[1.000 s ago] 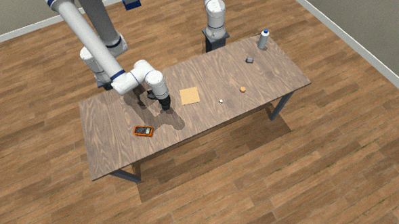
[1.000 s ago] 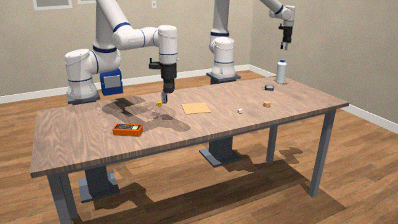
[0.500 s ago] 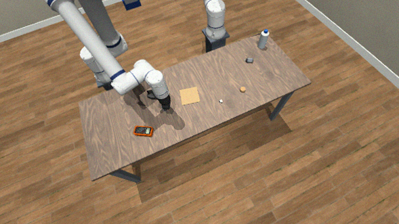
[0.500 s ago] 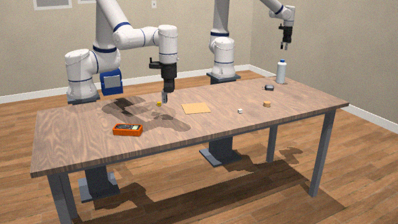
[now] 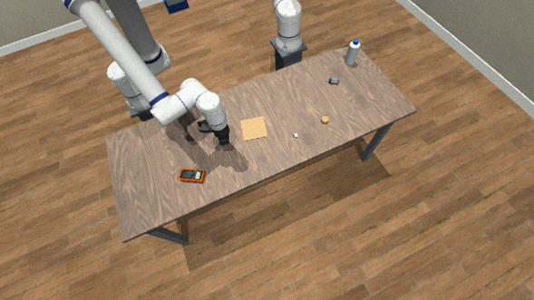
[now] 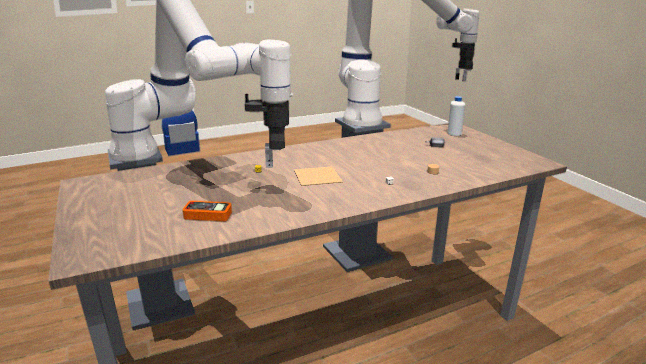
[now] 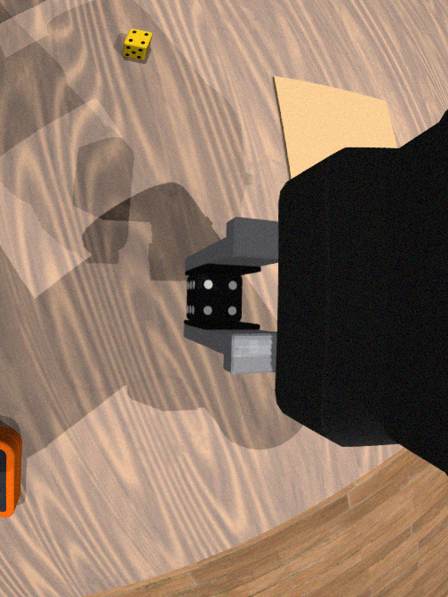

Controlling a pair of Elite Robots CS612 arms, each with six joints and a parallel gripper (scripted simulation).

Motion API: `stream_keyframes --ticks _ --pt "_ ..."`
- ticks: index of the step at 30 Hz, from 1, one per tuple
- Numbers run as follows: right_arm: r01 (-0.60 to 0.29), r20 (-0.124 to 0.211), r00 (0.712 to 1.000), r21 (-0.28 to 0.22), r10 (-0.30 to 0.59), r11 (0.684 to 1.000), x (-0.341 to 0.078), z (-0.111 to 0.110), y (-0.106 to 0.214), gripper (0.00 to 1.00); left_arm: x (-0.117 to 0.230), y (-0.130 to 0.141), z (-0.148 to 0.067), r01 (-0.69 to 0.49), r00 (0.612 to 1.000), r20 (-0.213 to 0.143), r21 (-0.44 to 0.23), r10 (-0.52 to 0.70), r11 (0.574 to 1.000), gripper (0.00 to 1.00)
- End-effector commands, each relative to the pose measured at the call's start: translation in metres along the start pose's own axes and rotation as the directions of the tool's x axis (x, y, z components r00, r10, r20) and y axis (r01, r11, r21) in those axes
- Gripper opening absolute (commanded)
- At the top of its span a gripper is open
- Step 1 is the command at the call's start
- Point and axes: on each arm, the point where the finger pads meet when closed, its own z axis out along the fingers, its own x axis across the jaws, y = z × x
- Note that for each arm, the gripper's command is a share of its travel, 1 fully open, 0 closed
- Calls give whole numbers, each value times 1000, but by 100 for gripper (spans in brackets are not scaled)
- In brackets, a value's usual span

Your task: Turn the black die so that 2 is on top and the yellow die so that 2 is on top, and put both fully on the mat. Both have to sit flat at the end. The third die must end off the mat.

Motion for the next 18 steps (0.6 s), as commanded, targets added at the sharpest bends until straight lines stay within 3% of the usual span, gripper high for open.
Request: stream_keyframes --ticks 1,4,6,9,15,18 --pt "112 1 994 -2 -112 994 3 -1 5 40 0 1 -1 0 1000 0 -2 0 1000 100" --pt "199 1 980 -2 -199 980 6 -1 9 40 0 1 -1 0 1000 0 -2 0 1000 100" --pt "199 1 980 -2 -199 980 6 -1 9 40 0 1 -1 0 1000 0 -2 0 1000 100" --pt "295 1 956 -1 -295 956 10 -1 13 40 0 1 -1 0 1000 0 -2 0 1000 100" --pt "469 2 883 -1 -469 883 16 -2 22 40 0 1 -1 0 1000 0 -2 0 1000 100" --pt "568 2 823 -1 -568 823 21 -2 28 40 0 1 -1 0 1000 0 -2 0 1000 100"
